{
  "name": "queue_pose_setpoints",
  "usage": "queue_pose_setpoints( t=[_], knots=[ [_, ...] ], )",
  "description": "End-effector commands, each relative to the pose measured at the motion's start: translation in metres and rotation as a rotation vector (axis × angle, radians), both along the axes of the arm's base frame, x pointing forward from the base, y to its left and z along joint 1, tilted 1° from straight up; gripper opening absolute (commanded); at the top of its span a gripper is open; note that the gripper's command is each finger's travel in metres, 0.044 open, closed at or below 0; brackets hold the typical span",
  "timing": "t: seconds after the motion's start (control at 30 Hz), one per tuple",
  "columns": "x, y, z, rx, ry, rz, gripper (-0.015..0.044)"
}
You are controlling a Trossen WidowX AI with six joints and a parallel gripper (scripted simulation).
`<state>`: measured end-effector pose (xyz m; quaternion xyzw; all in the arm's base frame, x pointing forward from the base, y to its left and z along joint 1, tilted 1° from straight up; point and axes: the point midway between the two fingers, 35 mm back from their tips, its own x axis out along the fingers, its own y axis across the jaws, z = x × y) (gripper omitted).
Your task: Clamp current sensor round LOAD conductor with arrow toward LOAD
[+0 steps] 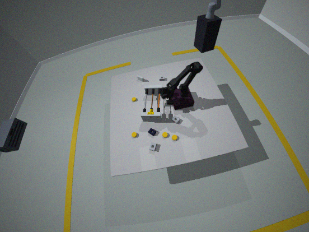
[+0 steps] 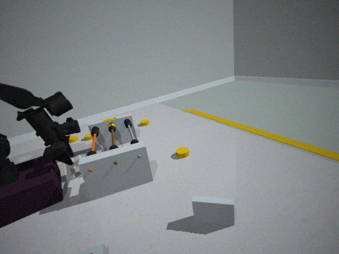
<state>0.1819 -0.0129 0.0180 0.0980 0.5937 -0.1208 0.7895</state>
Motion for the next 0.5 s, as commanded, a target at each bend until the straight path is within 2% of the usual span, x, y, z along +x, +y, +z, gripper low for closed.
queue_pose_setpoints(
  t=[0.0,0.1,0.27,0.47],
  knots=[
    [-0.003,0.002,0.019,-0.002,-0.003,-0.002,0.0321],
    [-0.015,0.004,0.05,-0.004,-0.004,-0.006,0.0321],
    [-0.016,0.004,0.053,-0.008,-0.001,0.009,0.032],
    [-0.009,0.002,0.056,-0.101,0.11,0.489,0.032]
  ],
)
